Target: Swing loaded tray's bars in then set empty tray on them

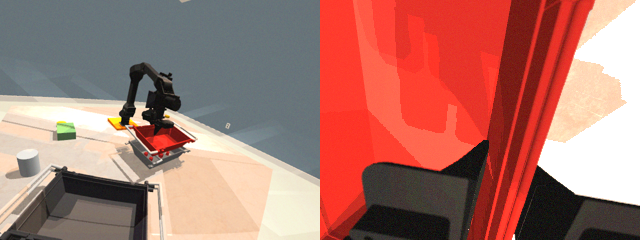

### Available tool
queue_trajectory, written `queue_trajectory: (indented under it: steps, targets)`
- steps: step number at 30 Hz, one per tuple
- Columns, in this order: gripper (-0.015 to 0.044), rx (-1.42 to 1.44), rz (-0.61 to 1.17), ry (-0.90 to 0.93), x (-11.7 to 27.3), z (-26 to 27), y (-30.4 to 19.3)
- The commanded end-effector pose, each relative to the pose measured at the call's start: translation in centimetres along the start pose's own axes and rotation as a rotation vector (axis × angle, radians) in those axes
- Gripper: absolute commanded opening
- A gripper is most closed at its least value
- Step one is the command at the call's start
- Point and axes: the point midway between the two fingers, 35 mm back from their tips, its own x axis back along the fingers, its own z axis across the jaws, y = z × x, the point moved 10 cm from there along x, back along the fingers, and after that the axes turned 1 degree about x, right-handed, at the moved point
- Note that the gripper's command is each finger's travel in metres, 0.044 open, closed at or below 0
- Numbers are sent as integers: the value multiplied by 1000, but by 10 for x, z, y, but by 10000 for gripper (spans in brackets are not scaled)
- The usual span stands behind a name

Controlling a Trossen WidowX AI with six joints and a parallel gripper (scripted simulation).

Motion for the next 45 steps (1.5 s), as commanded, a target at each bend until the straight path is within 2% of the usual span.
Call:
queue_trajectory:
  steps: [1, 25, 45]
  targets:
    - [0, 3, 1, -23, -4, -3, 0]
    - [0, 0, 0, -1, 0, 0, 0]
    - [0, 3, 1, -23, -12, -5, 0]
